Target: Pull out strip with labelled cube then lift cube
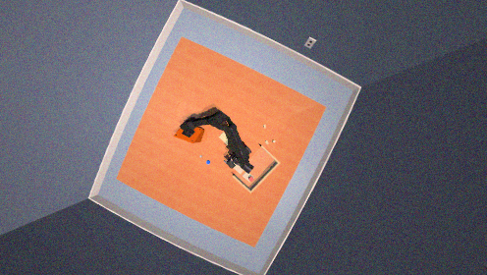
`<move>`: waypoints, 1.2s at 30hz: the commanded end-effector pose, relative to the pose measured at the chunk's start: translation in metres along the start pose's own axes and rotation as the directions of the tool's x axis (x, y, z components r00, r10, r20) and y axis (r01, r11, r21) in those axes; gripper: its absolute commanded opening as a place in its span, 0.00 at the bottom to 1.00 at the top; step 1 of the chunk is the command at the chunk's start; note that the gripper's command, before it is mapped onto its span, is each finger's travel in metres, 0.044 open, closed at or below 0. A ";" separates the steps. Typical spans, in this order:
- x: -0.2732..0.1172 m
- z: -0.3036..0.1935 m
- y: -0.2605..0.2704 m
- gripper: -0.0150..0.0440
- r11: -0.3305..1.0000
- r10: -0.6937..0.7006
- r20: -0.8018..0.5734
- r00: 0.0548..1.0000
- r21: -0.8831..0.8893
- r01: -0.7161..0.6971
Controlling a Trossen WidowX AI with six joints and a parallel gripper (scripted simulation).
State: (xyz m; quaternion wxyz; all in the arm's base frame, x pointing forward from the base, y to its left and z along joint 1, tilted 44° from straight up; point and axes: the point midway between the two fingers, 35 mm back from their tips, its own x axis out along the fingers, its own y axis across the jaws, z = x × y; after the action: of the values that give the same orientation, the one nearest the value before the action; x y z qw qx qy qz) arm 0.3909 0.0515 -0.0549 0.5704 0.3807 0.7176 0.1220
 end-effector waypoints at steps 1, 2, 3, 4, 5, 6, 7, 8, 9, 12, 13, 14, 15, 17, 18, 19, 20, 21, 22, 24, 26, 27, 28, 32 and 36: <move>-0.012 -0.019 -0.008 0.25 1.000 -0.004 -0.006 1.000 0.000 0.004; -0.014 -0.022 -0.009 0.25 1.000 -0.004 -0.006 1.000 0.001 0.004; -0.015 -0.024 -0.010 0.25 1.000 -0.004 -0.007 1.000 0.001 0.004; -0.015 -0.025 -0.010 0.25 1.000 -0.004 -0.007 1.000 0.001 0.004; -0.015 -0.025 -0.010 0.25 1.000 -0.004 -0.007 1.000 0.001 0.004; -0.015 -0.025 -0.010 0.25 1.000 -0.004 -0.007 1.000 0.001 0.004; -0.015 -0.025 -0.010 0.25 1.000 -0.004 -0.007 1.000 0.001 0.004; -0.015 -0.025 -0.010 0.25 1.000 -0.004 -0.007 1.000 0.001 0.004; -0.015 -0.027 -0.011 0.25 1.000 -0.004 -0.007 1.000 0.002 0.004; -0.015 -0.035 -0.015 0.25 1.000 -0.004 -0.007 1.000 0.002 0.004; -0.016 -0.038 -0.017 0.25 1.000 -0.004 -0.007 1.000 0.002 0.004; -0.016 -0.042 -0.018 0.25 1.000 -0.004 -0.007 1.000 0.002 0.004; -0.016 -0.045 -0.020 0.25 1.000 -0.004 -0.008 1.000 0.003 0.005; -0.016 -0.051 -0.023 0.25 1.000 -0.005 -0.008 1.000 0.003 0.005; -0.016 -0.054 -0.025 0.25 1.000 -0.005 -0.008 1.000 0.003 0.005; -0.016 -0.058 -0.026 0.25 1.000 -0.005 -0.008 1.000 0.003 0.005; -0.016 -0.061 -0.028 0.25 1.000 -0.005 -0.008 1.000 0.003 0.005; -0.016 -0.064 -0.029 0.25 1.000 -0.005 -0.008 1.000 0.004 0.005; -0.015 -0.068 -0.031 0.25 1.000 -0.005 -0.009 1.000 0.004 0.005; -0.015 -0.074 -0.034 0.25 1.000 -0.005 -0.009 1.000 0.004 0.005; -0.015 -0.081 -0.036 0.25 1.000 -0.005 -0.009 1.000 0.004 0.005; -0.015 -0.082 -0.037 0.25 1.000 -0.005 -0.010 1.000 0.004 0.005; -0.015 -0.083 -0.037 0.25 1.000 -0.005 -0.010 1.000 0.005 0.005; -0.025 -0.082 -0.037 0.25 1.000 -0.006 -0.009 1.000 0.005 0.006; -0.050 -0.082 -0.037 0.25 1.000 -0.007 -0.009 1.000 0.005 0.007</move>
State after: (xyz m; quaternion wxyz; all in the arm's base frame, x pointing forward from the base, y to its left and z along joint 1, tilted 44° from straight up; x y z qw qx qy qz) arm 0.2996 0.0269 -0.0313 0.5572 0.3828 0.7273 0.1181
